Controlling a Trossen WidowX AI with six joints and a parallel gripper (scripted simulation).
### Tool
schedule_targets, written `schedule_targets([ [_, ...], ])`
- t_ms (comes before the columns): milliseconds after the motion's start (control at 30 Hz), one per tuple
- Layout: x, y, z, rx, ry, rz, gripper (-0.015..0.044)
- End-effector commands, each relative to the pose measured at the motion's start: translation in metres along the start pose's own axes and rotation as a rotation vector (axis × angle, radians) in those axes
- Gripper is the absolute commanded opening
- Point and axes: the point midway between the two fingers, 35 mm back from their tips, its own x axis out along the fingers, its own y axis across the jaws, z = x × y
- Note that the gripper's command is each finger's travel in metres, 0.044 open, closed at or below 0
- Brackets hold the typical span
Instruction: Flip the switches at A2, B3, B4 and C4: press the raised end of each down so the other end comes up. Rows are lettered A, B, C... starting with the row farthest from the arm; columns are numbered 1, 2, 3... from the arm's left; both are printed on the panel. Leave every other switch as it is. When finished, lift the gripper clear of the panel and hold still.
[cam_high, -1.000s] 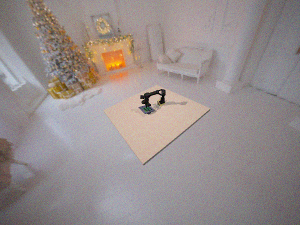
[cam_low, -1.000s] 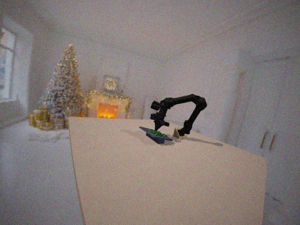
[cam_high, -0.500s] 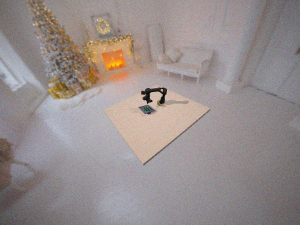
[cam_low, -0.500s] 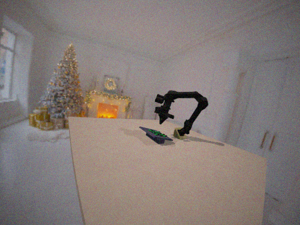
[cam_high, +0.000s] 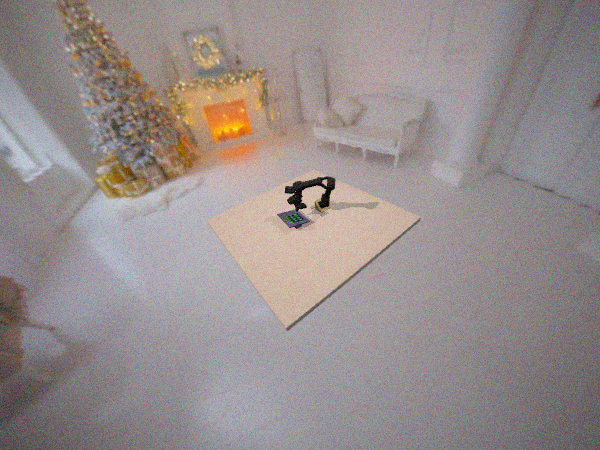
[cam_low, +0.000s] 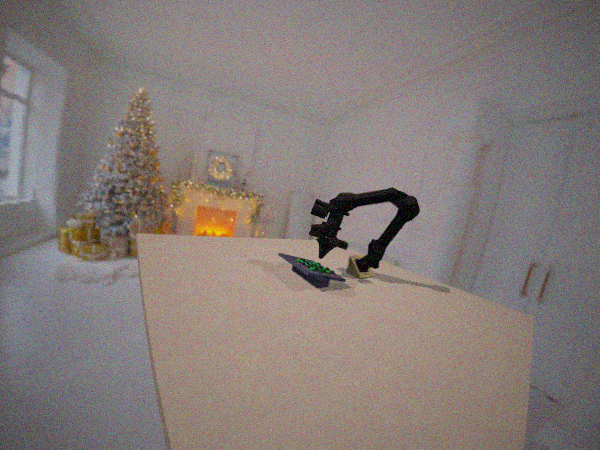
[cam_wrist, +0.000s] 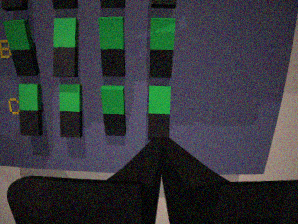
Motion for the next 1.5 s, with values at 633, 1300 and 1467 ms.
schedule_targets([
  [633, 0.018, 0.001, 0.000, 0.006, -0.005, 0.006, 0.0000],
  [1300, 0.019, 0.001, 0.000, 0.006, -0.006, 0.006, 0.0000],
  [1467, 0.020, 0.001, 0.000, 0.006, -0.006, 0.006, 0.0000],
])
